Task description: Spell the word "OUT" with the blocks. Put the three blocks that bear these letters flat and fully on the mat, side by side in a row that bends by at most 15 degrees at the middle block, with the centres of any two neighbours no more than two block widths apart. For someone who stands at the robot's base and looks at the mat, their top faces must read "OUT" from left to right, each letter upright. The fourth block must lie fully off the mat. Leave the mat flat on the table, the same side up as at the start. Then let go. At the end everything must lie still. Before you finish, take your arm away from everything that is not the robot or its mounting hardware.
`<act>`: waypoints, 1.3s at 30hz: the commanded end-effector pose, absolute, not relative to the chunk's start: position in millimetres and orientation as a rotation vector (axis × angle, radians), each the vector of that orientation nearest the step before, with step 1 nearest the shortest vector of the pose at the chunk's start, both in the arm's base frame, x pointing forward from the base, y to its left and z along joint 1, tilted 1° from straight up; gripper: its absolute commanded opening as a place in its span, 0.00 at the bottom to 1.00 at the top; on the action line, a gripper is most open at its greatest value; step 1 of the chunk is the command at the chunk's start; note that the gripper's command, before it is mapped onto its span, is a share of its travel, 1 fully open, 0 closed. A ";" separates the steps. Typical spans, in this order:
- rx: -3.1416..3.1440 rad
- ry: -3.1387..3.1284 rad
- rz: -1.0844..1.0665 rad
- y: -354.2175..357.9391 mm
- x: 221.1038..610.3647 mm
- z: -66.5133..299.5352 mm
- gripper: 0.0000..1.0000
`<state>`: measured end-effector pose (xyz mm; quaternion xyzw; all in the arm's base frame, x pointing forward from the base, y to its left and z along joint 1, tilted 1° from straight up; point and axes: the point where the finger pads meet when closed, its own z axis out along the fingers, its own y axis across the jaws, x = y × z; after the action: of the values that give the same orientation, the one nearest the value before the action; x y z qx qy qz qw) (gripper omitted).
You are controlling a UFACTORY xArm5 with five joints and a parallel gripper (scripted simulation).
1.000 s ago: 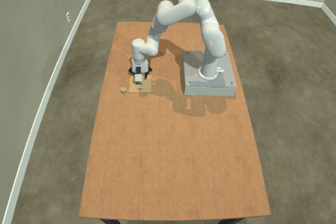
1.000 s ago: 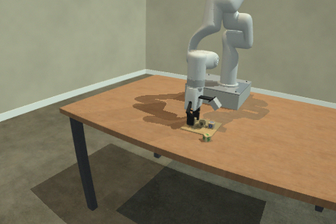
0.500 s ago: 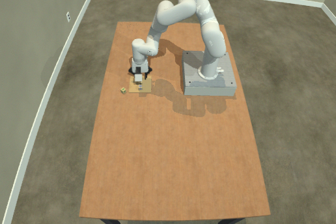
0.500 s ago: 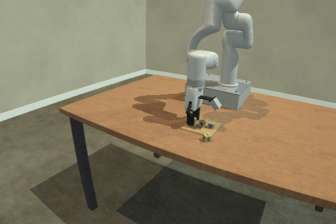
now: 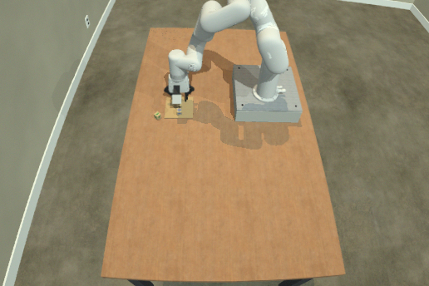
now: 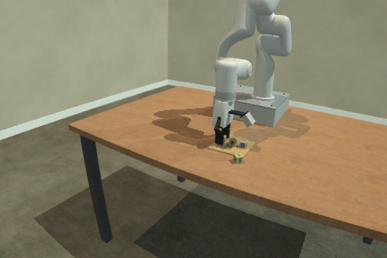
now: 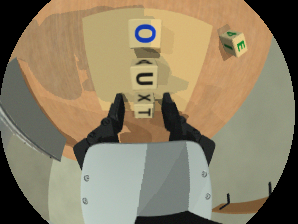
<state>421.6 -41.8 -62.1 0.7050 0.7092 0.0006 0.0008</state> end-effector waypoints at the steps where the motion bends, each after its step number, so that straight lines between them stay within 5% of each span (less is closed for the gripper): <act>1: 2.212 2.225 0.005 -41.9 423.0 -61.2 0.42; 17: 2.212 2.225 0.005 -41.9 423.0 -61.2 0.42; 18: 2.212 2.225 0.005 -41.9 423.0 -61.2 0.21; 39: 2.212 2.225 0.005 -41.9 423.0 -61.2 0.21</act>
<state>421.7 -41.8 -62.1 0.7050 0.7092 0.0006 0.0008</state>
